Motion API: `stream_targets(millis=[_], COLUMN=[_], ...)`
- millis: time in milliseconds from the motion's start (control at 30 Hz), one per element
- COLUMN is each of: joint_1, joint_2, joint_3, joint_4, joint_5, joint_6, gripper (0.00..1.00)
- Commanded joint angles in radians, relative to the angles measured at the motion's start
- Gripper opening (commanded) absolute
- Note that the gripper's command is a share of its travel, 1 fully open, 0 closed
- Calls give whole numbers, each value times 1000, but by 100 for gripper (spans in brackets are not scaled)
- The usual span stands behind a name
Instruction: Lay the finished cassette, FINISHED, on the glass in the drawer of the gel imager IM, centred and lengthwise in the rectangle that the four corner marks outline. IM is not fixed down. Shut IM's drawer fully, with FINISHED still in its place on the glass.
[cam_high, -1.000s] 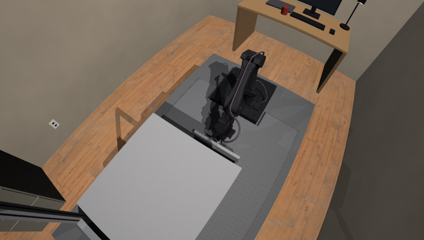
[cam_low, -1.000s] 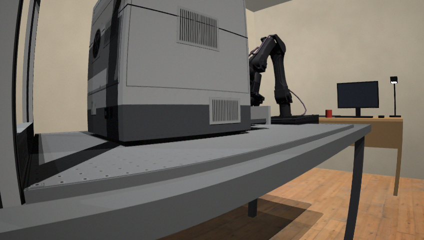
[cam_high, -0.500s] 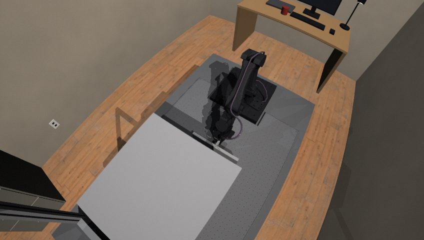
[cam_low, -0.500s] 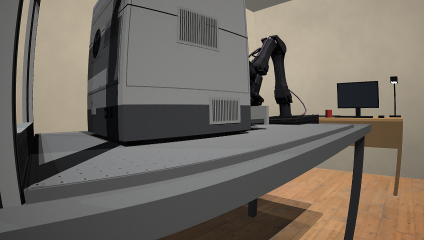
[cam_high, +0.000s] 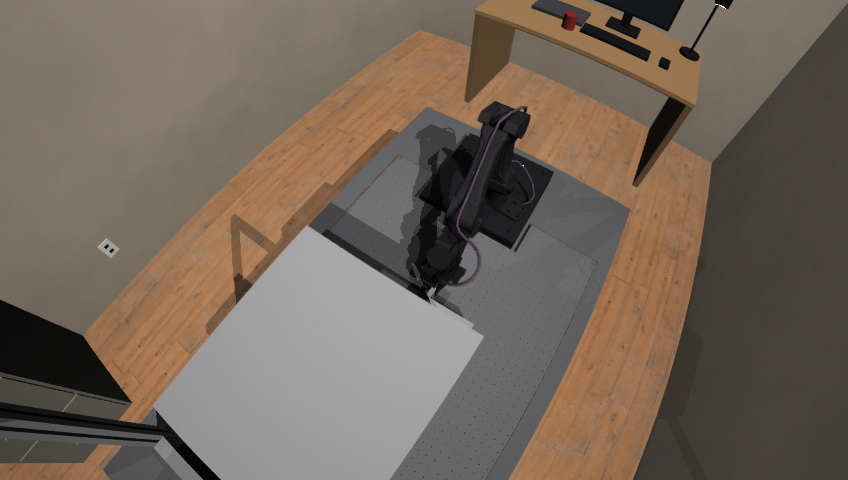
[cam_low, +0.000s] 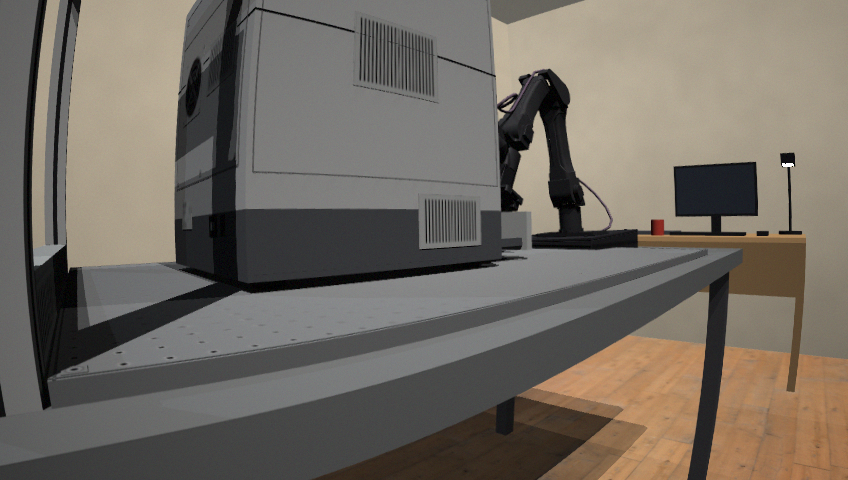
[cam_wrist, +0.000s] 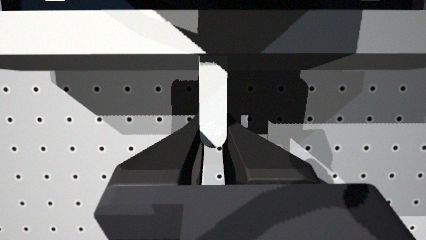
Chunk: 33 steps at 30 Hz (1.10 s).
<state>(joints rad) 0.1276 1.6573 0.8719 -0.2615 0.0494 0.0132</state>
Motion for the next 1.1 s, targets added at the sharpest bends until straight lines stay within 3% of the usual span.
stream_targets(millis=[0,367,1067], joint_1=[-8,-10,-10], joint_2=[29,76,79], joint_3=[44,99,102], joint_4=[66,58,58], joint_5=[4,1,1], joint_6=[-7,-8,-8], gripper=[0,0,0])
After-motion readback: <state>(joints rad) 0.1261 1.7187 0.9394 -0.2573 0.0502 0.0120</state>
